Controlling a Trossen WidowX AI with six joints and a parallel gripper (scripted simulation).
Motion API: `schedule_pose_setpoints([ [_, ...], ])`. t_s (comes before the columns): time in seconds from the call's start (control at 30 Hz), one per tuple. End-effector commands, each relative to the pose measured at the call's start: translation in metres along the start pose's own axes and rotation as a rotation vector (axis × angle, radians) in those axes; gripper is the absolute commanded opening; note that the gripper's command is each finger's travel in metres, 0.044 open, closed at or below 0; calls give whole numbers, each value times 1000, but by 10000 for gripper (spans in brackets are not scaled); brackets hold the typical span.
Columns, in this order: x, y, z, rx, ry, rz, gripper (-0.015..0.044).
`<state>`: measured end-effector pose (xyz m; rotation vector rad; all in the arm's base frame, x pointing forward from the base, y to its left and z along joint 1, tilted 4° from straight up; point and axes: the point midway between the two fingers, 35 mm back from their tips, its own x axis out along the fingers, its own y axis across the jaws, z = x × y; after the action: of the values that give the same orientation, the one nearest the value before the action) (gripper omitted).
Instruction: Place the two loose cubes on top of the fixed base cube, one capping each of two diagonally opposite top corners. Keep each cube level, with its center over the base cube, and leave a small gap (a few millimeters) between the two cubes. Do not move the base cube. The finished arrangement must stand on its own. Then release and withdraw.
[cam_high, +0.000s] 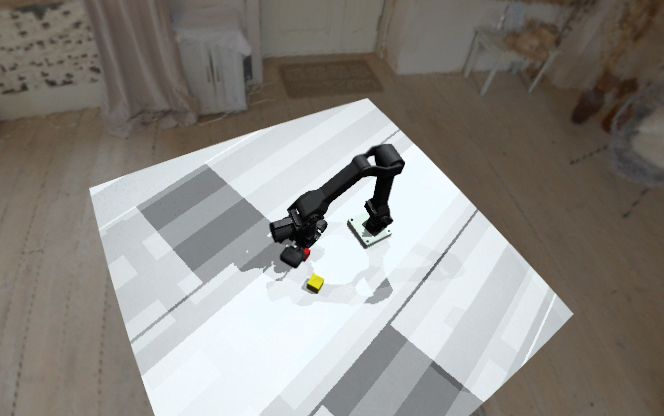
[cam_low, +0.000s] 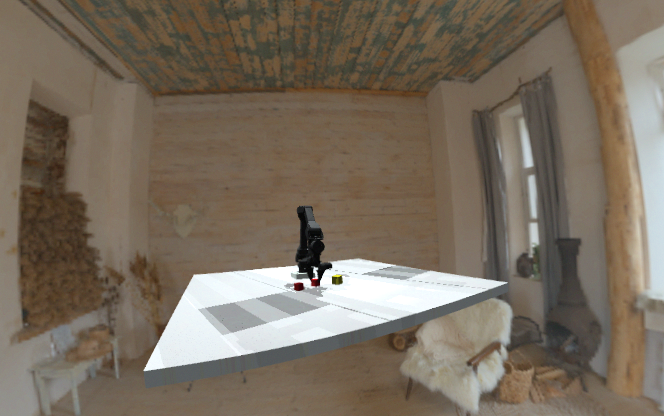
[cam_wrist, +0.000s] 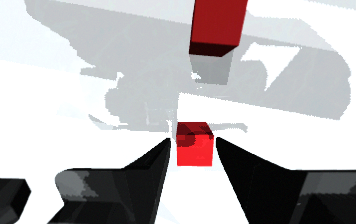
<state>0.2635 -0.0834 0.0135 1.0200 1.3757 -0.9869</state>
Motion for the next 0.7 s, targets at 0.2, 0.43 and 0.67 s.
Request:
schedule_pose_setpoints([
  [0.2,-3,1,-1,5,6,1,105],
  [0.43,-24,3,2,5,5,1,105],
  [0.67,-46,4,3,5,5,2,105],
])
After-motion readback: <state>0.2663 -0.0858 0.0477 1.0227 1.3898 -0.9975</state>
